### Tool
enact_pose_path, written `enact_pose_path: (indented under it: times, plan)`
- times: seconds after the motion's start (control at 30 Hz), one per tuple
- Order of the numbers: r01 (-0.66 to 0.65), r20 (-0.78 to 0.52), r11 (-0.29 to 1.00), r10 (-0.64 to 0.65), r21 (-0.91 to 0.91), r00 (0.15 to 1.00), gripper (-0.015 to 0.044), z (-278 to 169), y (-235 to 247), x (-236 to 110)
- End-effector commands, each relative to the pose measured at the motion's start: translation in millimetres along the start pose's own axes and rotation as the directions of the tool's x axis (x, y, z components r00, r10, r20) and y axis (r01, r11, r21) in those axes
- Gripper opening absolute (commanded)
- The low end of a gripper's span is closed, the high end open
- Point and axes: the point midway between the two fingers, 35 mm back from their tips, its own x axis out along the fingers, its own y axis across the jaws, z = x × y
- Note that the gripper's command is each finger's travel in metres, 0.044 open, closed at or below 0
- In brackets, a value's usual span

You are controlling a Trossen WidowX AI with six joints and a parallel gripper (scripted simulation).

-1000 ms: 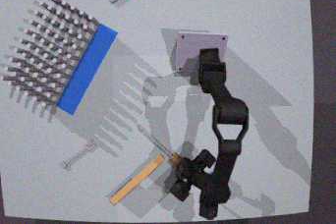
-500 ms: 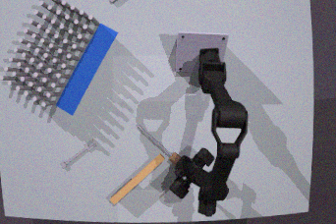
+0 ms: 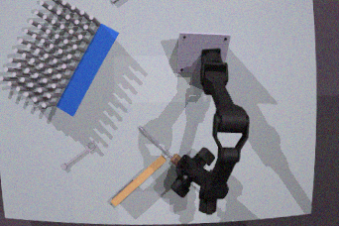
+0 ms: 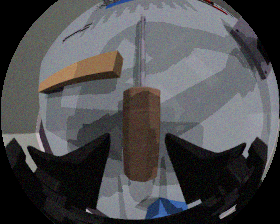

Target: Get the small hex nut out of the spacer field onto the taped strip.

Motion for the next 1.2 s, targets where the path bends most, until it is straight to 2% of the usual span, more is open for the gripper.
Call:
enact_pose_path:
  times: [0.0, 0.6, 0.8, 1.17]
  plan:
    - [0.005, 0.008, 1.000, -0.005, 0.002, 1.000, 0.0273, 0.7, -3.7, 4.9]
    - [0.005, 0.008, 1.000, -0.005, 0.002, 1.000, 0.0153, 0.7, -3.7, 4.9]
    - [0.005, 0.007, 1.000, -0.005, 0.002, 1.000, 0.0000, 4.2, 8.5, -16.7]
    - [0.004, 0.006, 1.000, -0.004, 0.000, 1.000, 0.0000, 19.9, 31.7, -73.1]
